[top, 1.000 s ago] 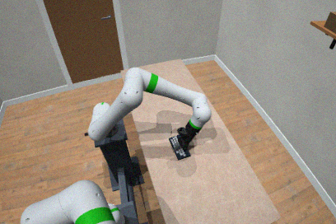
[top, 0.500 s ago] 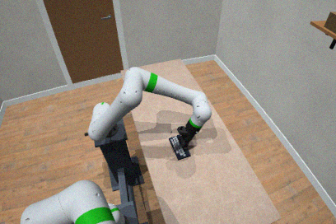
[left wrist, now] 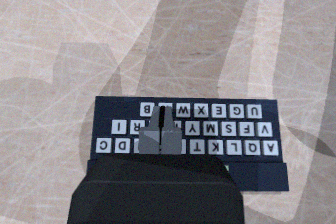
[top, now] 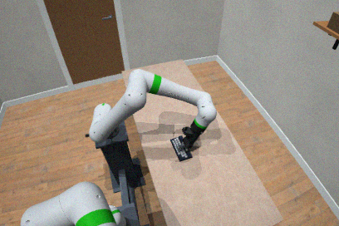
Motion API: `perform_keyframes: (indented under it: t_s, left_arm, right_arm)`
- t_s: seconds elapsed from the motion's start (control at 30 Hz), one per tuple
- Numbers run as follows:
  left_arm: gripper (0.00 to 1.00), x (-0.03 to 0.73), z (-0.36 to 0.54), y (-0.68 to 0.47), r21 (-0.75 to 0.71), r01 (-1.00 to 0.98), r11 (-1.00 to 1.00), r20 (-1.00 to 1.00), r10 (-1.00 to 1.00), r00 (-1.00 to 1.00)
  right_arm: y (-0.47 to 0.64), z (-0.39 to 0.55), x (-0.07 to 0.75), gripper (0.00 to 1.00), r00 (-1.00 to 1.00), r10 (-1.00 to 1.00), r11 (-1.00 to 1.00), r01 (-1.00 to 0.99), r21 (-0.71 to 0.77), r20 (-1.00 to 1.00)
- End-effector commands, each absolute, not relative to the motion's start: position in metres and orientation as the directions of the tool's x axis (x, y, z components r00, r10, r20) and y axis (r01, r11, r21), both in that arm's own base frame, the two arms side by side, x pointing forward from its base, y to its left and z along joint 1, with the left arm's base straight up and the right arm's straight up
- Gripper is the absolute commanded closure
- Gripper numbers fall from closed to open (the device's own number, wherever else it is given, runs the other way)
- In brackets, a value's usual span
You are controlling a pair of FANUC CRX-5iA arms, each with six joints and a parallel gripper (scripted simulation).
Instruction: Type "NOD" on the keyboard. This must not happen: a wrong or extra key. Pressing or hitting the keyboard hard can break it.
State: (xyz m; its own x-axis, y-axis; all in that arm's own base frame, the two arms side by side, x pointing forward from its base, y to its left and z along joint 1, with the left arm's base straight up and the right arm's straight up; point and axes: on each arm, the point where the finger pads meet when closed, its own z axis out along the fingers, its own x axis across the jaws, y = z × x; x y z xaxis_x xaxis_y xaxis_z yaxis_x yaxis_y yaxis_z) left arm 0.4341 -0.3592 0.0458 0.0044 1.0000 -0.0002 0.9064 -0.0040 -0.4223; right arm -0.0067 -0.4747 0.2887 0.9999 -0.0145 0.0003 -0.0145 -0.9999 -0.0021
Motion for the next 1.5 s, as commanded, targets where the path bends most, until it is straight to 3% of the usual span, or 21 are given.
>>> perform_keyframes:
  t_s: [0.0, 1.47]
  left_arm:
    - [1.0, 0.445, 0.0473, -0.361, -0.421, 0.907, -0.005, -0.001, 1.0, 0.004]
    - [1.0, 0.4502, 0.039, -0.3617, -0.421, 0.907, -0.005, -0.001, 1.0, 0.004]
  right_arm:
    - [-0.4749, 0.2897, -0.0069, 0.0, 1.0, -0.015, -1.0, -0.015, 0.0, 0.0]
    - [-0.4749, 0.2897, -0.0069, 0.0, 1.0, -0.015, -1.0, -0.015, 0.0, 0.0]
